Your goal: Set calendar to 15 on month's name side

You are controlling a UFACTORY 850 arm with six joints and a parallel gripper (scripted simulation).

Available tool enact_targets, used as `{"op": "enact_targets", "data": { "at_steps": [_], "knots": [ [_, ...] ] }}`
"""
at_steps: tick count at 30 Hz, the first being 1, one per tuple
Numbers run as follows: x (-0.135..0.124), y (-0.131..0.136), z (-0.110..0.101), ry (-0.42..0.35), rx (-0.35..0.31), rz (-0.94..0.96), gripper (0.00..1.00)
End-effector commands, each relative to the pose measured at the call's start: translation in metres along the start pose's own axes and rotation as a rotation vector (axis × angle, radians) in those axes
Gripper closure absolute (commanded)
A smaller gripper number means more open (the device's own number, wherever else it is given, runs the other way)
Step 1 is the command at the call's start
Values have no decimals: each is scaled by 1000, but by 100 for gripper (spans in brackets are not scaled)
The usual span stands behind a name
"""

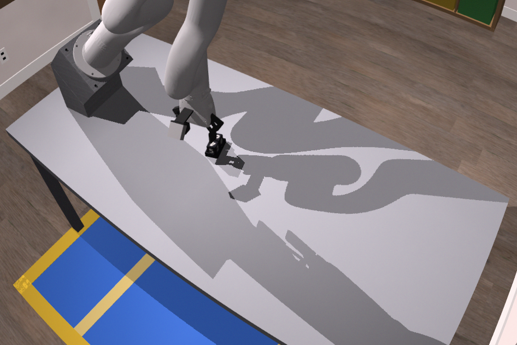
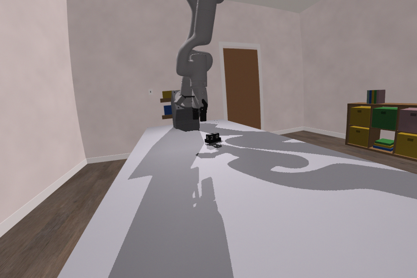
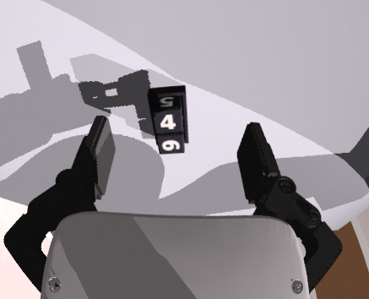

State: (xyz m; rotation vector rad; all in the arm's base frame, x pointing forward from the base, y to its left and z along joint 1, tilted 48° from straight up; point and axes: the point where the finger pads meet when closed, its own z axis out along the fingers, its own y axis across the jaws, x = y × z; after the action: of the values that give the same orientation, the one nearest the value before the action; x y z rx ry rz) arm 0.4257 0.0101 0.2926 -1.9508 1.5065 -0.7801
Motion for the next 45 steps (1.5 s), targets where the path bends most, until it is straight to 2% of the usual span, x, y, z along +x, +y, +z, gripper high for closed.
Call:
{"op": "enact_targets", "data": {
  "at_steps": [1, 8, 14, 40, 45],
  "knots": [
    [-24, -4, -8, -12, 8, -47, 0],
    [-52, -5, -18, -47, 16, -101, 0],
    [-62, -5, -21, -61, 19, -120, 0],
    [-63, -5, -21, -62, 19, -122, 0],
    [-70, -3, -20, -71, 22, -106, 0]
  ]
}}
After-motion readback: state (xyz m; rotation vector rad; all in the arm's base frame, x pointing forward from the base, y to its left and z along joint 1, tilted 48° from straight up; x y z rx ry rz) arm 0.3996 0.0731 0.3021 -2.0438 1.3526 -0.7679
